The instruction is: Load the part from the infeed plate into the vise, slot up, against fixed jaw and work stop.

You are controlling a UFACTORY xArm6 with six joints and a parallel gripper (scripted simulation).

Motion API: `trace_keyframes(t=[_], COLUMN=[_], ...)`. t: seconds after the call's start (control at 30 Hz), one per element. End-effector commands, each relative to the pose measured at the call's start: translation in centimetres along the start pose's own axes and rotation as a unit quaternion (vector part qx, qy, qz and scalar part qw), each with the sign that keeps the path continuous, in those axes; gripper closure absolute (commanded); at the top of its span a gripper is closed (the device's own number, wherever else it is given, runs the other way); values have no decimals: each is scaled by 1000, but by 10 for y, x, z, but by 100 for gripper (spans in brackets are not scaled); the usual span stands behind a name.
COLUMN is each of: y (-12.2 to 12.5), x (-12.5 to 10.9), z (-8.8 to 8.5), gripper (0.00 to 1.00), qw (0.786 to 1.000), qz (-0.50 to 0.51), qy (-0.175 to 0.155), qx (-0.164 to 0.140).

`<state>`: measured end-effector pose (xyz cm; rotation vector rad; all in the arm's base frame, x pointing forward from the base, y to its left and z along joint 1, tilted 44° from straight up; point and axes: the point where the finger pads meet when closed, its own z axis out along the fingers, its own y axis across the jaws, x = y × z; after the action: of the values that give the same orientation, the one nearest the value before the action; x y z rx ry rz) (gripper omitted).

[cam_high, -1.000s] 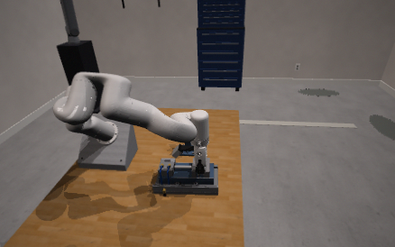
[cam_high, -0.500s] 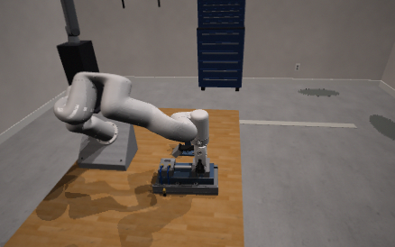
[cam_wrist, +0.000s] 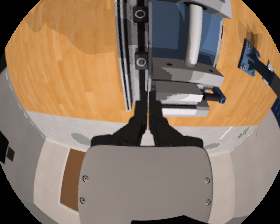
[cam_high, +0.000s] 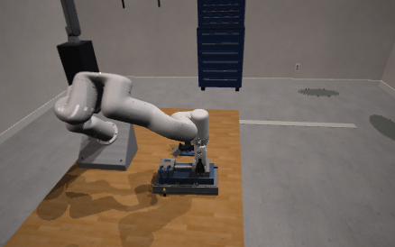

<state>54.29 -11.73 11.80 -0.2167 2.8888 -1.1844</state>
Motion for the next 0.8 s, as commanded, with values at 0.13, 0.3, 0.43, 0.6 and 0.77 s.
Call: trace_keyframes(t=[0.13,0.3,0.43,0.6,0.77], y=[2,3,4,6,7], x=[-1,-1,-1,-1,-1], z=[-2,-2,-2,-2,-2], gripper=[100,100,100,100,100], qw=[1000,1000,1000,1000,1000], qz=[1,1,1,1,1], qy=[-2,-2,-2,-2,-2], qx=[0,0,0,0,0])
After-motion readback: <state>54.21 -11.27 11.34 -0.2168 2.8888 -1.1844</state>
